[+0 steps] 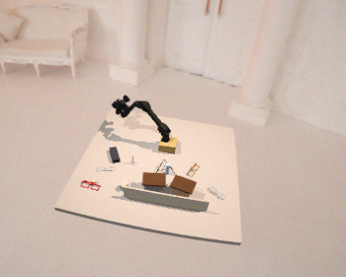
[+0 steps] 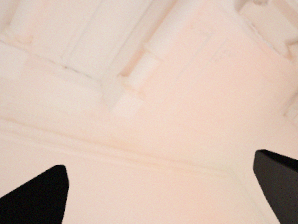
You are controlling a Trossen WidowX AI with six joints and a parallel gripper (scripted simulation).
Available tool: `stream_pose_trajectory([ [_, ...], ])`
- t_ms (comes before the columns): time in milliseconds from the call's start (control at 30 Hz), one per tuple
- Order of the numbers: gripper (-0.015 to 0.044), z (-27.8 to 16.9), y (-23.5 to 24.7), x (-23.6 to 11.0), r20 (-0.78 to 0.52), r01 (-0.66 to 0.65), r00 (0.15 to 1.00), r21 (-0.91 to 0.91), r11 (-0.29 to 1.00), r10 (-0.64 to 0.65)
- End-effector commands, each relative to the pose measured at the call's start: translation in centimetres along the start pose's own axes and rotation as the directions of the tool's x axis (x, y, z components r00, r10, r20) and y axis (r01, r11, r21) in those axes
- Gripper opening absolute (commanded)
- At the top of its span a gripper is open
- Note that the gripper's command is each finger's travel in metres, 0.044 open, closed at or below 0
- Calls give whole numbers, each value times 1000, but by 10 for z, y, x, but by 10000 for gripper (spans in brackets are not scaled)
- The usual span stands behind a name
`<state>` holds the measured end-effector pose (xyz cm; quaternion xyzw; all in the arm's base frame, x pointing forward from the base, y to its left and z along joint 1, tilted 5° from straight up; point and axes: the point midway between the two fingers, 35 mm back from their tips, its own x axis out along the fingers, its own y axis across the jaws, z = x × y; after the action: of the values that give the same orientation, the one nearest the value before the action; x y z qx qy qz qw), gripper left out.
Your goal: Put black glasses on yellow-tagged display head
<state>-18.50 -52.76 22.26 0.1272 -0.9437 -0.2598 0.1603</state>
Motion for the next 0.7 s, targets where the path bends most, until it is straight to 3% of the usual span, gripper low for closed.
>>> stream_pose_trajectory([
  [0, 426, 0, 0, 0, 0, 0, 1000, 0, 1000, 0],
  [233, 440, 0, 0, 0, 0, 0, 1000, 0, 1000, 0],
  [300, 387, -3, -3, -4, -8, 15, 1000, -34, 999, -16],
  [400, 309, -20, -19, -27, -48, 86, 994, -213, 973, -98],
  [533, 204, -49, -46, -80, -123, 157, 956, -553, 818, -266],
  [667, 200, -74, -69, -143, -188, 103, 880, -820, 562, -435],
])
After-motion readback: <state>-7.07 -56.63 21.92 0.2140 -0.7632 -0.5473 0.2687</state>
